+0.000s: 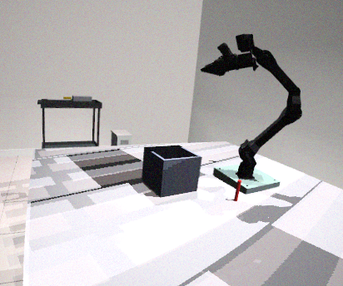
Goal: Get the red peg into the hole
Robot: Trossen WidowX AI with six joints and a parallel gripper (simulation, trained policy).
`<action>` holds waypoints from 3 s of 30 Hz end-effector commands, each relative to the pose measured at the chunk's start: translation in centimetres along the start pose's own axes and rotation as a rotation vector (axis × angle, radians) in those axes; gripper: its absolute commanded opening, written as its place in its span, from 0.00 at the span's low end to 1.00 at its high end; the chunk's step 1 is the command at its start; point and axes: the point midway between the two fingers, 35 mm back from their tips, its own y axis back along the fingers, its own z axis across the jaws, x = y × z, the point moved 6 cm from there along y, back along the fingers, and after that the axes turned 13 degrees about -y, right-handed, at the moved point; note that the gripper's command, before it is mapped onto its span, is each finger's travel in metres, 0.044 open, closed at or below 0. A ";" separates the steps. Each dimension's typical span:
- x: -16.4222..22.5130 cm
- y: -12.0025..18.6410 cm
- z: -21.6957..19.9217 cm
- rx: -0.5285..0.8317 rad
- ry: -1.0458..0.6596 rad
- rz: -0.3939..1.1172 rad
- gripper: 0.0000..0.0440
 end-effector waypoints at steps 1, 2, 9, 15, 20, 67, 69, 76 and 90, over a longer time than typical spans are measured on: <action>0.6 -0.6 1.0 -0.052 -0.049 0.036 1.00; 0.8 -0.7 1.3 -0.070 -0.067 0.046 1.00; 2.1 -1.3 3.7 -0.183 -0.181 0.132 1.00; 3.5 -1.5 5.7 -0.265 -0.268 0.228 1.00; 4.8 -1.5 7.3 -0.321 -0.331 0.320 1.00; 20.8 3.0 16.7 -0.053 -0.526 1.328 1.00; 21.5 3.3 16.8 -0.013 -0.525 1.352 1.00; 23.9 3.9 17.2 0.131 -0.521 1.407 1.00; 28.2 4.7 17.5 0.354 -0.513 1.409 1.00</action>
